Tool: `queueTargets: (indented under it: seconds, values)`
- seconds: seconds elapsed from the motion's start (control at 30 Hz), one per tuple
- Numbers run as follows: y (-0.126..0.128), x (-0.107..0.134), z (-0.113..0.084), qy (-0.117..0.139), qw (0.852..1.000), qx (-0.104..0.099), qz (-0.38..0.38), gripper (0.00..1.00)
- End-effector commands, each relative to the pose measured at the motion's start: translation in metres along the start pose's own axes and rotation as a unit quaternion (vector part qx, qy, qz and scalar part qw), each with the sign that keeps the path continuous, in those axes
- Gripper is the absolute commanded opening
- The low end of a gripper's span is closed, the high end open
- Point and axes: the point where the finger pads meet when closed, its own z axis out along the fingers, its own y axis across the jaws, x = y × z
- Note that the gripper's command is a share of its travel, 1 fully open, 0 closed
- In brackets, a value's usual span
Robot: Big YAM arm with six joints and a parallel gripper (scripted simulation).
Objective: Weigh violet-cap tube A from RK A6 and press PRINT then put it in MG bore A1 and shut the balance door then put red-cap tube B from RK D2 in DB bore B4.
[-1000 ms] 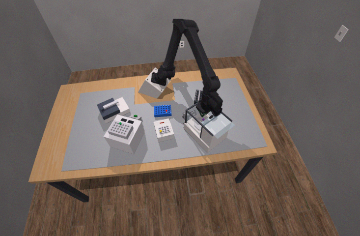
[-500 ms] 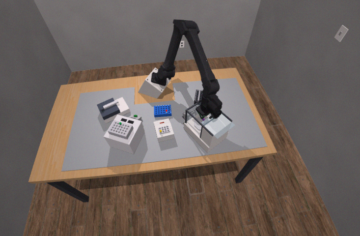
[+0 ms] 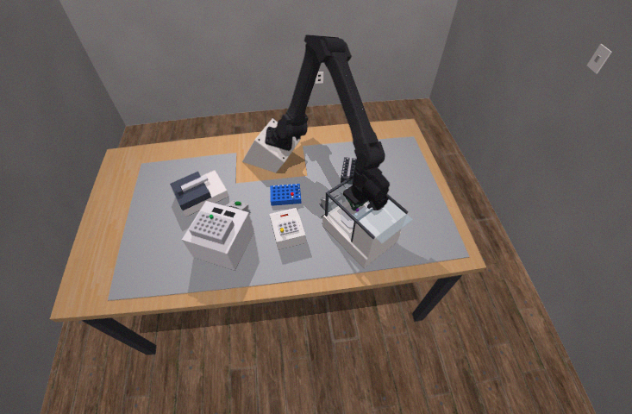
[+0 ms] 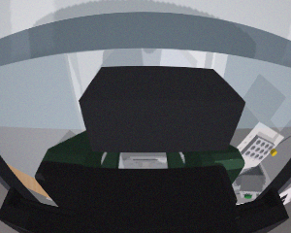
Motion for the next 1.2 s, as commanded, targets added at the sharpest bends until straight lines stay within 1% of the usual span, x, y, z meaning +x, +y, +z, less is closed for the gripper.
queueTargets:
  seconds: [0.0, 1.03, 1.17]
  values:
    - [0.0, -0.023, -0.012, -0.028, 1.0, 0.004, -0.002, 0.36]
    - [0.0, -0.023, -0.012, -0.028, 1.0, 0.004, -0.002, 0.36]
    - [0.0, -0.013, 0.002, -0.012, 1.0, 0.001, 0.001, 0.36]
